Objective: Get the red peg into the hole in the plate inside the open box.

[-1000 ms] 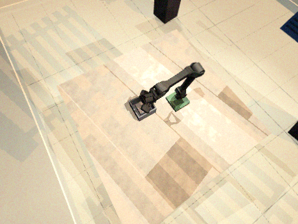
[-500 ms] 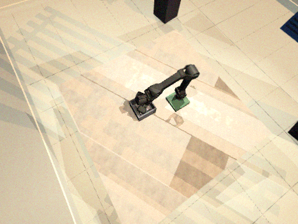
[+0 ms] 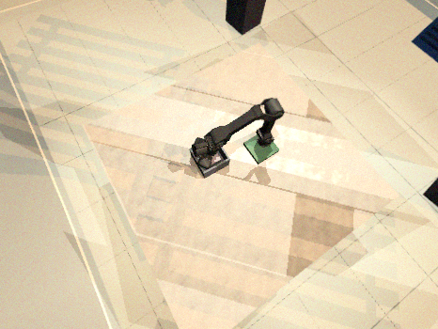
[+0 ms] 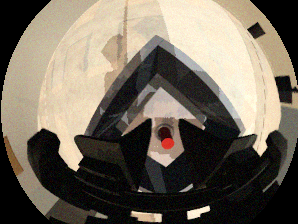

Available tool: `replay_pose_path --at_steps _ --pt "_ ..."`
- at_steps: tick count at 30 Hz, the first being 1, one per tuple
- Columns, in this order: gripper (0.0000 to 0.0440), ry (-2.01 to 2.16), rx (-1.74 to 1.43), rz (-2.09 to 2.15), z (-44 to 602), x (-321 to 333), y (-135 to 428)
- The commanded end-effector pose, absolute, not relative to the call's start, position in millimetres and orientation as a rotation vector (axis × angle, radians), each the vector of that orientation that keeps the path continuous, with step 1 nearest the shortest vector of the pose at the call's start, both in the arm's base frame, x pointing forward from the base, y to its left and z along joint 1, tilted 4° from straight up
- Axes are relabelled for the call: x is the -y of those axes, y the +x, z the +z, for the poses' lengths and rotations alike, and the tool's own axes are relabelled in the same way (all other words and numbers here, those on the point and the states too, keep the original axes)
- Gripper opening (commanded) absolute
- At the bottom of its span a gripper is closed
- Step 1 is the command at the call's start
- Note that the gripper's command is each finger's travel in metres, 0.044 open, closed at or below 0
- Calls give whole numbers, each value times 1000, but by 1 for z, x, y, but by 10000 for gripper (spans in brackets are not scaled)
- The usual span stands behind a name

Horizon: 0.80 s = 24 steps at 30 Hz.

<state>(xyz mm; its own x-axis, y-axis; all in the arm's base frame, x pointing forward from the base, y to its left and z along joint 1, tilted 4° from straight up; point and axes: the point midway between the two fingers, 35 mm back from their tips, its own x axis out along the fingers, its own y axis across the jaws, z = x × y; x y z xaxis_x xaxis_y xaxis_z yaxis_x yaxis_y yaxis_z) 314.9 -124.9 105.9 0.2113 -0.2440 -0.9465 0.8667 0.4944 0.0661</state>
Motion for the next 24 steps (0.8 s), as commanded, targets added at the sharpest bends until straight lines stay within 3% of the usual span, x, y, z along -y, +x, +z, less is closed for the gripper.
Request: replay_pose_path --at_steps 1,24 --pt "152 681 -1099 -853 112 130 322" --pt "153 620 -1189 -837 113 161 337"
